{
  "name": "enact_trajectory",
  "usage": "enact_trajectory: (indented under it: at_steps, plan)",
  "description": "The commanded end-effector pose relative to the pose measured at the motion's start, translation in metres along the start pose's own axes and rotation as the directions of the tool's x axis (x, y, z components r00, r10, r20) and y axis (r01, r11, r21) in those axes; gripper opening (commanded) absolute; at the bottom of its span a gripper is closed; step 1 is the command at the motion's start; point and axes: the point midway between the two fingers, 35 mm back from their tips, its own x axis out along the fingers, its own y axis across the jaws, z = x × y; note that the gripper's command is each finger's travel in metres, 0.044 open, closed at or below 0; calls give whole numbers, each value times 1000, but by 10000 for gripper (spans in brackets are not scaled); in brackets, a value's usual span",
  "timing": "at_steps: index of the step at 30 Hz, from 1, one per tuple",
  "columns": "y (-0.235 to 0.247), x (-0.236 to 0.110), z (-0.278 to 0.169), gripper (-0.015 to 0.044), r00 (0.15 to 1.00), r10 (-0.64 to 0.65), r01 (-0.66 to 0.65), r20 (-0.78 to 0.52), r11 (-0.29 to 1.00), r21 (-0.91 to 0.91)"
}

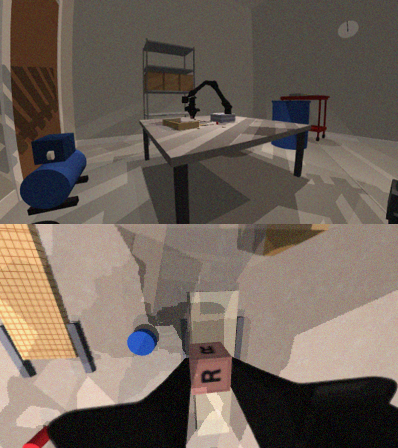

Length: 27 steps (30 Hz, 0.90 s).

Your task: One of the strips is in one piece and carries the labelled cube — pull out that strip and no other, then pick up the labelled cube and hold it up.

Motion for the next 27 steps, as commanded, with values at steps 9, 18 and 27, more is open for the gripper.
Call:
enact_trajectory:
  at_steps: [9, 18, 27]
  plan:
    - [11, -9, -26, 0, 1000, -4, 4, 4, 1000, 4]
    - [24, -9, -55, 0, 1000, -3, 3, 2, 1000, 4]
    - [37, -6, -85, 0, 1000, -2, 2, -1, 1000, 4]
